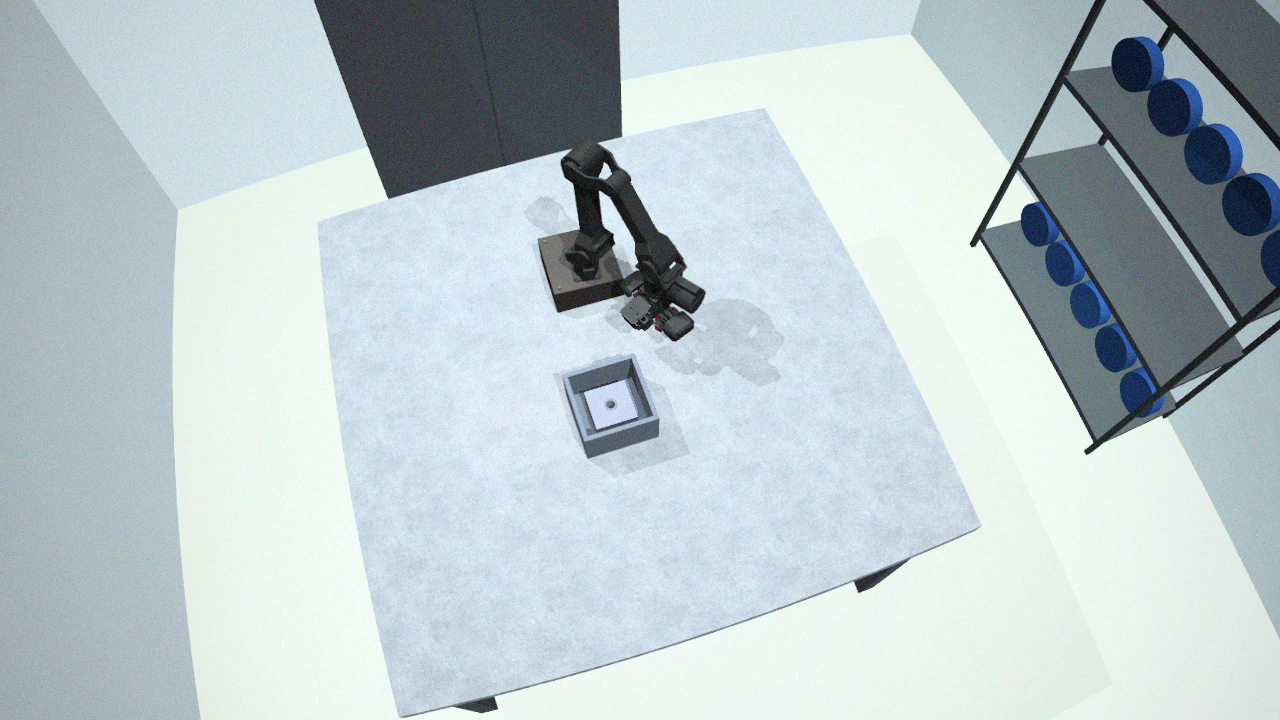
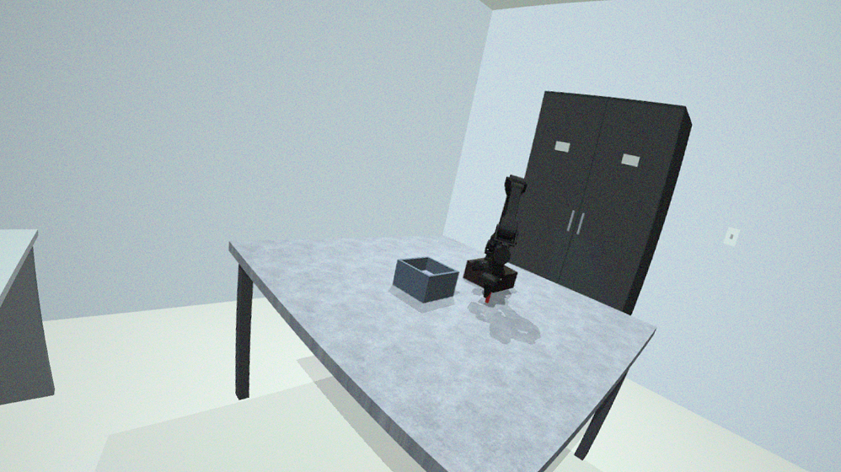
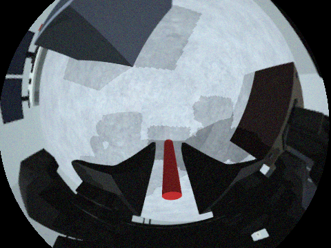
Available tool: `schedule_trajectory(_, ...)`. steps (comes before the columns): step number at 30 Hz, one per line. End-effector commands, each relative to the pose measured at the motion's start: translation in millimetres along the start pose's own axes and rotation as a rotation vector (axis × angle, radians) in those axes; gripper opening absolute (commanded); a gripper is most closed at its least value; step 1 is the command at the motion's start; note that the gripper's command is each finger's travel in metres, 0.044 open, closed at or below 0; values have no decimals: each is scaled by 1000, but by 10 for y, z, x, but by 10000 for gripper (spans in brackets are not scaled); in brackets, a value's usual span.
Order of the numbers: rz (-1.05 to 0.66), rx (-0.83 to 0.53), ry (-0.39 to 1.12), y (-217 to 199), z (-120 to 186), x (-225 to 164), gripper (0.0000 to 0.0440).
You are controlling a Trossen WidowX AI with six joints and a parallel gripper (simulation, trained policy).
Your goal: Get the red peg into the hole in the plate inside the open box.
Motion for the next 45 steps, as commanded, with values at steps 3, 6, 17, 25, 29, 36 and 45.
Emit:
schedule_trajectory(3, 12, -12, 40, 49, 17, 22, 28)
schedule_trajectory(6, 21, -9, 42, 83, 46, 44, 0)
schedule_trajectory(17, 120, 55, -51, 246, 391, 152, 2)
schedule_trajectory(25, 163, 98, -121, 404, 712, 300, 0)
schedule_trajectory(29, 171, 112, -153, 483, 867, 400, 0)
schedule_trajectory(36, 159, 124, -205, 593, 1061, 647, 0)
schedule_trajectory(45, 108, 119, -246, 659, 1143, 1025, 0)
Point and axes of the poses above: the point midway between the two fingers, 35 mm back from their tips, its own z axis back along the fingers, its own y axis across the jaws, x = y × z, the point moved 8 cm from there along z, back along the fingers, and after that the axes turned 7 degrees about z, right-handed, at the moved point
